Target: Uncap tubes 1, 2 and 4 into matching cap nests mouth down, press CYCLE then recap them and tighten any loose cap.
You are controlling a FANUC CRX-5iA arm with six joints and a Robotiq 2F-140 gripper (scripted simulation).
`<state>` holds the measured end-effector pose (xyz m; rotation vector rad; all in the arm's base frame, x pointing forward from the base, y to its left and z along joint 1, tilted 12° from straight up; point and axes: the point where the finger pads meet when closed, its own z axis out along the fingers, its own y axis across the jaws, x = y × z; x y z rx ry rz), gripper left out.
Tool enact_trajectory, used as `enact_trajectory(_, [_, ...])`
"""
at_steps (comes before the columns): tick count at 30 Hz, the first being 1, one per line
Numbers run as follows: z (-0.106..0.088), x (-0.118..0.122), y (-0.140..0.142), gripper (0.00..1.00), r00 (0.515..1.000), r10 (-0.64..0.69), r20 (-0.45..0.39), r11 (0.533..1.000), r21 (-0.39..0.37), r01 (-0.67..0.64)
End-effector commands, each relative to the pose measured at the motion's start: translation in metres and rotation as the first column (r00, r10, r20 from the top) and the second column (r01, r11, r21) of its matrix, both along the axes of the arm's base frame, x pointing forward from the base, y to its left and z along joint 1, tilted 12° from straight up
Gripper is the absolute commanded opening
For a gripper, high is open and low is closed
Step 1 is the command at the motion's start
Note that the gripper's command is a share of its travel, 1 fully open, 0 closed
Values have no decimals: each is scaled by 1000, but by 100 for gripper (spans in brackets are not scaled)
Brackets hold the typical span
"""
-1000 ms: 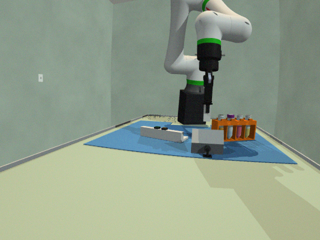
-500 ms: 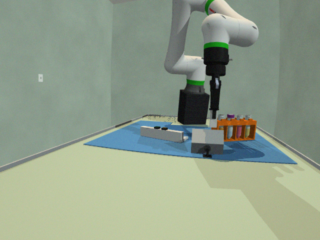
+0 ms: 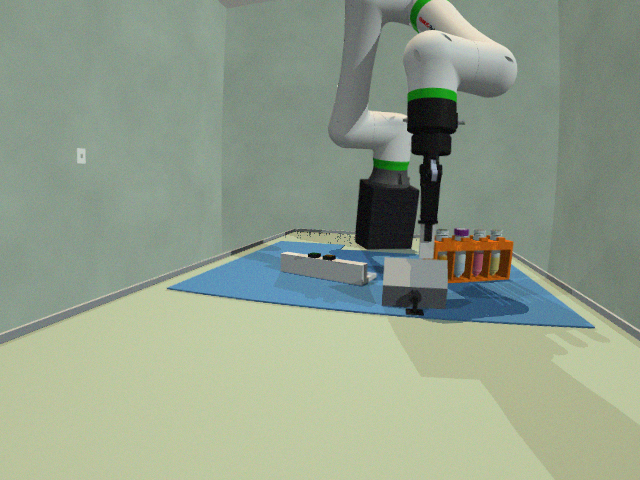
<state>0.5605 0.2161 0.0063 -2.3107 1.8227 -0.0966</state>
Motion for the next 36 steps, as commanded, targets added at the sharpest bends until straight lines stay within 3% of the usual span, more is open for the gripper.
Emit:
enact_trajectory(1, [-2, 1, 0, 0, 1000, 0, 0, 1000, 0, 0])
enact_trajectory(36, [-11, 2, 1, 0, 1000, 0, 0, 1000, 0, 0])
